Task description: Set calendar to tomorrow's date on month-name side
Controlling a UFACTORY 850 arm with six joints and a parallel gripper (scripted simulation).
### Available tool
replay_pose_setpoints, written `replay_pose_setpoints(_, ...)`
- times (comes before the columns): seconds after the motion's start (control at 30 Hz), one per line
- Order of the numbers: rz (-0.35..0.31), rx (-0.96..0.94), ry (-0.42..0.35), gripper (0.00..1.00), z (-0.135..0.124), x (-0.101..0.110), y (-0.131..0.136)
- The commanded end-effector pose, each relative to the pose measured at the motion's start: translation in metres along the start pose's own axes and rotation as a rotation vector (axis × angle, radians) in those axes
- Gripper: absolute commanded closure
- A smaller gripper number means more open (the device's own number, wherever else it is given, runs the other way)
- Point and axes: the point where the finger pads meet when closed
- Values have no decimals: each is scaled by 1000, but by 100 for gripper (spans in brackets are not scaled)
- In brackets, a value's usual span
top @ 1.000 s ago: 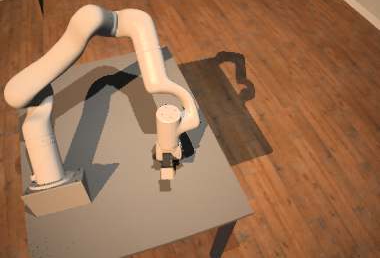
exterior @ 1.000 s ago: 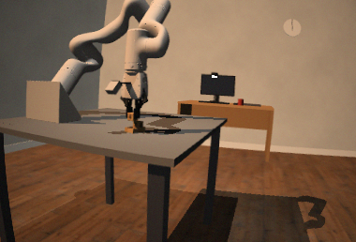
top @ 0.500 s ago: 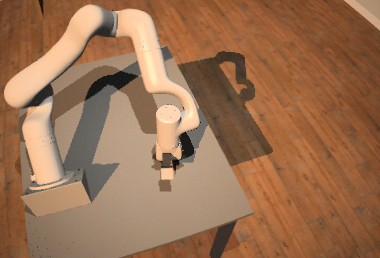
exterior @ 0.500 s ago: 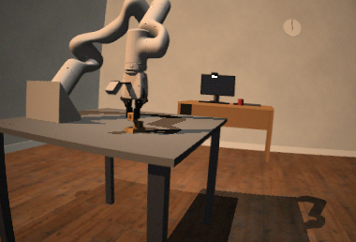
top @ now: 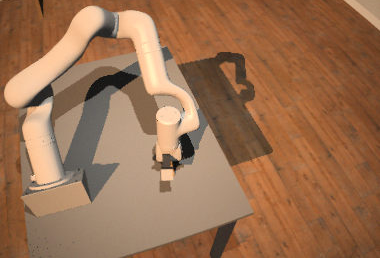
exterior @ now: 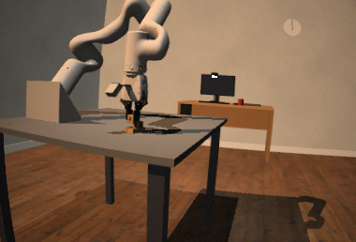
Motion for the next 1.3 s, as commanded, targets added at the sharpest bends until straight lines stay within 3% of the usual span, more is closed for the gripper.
replay_pose_setpoints(0.0, 2, 1, 0, 73, 0, -1, -1)
replay_pose_setpoints(1.27, 2, 1, 0, 73, 0, -15, -1)
Point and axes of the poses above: the point where the finger pads meet when closed, its own x axis back along the fingers, its own y axis across the jaws, z = x × y, and after that the axes turned 8 degrees about x, right-handed
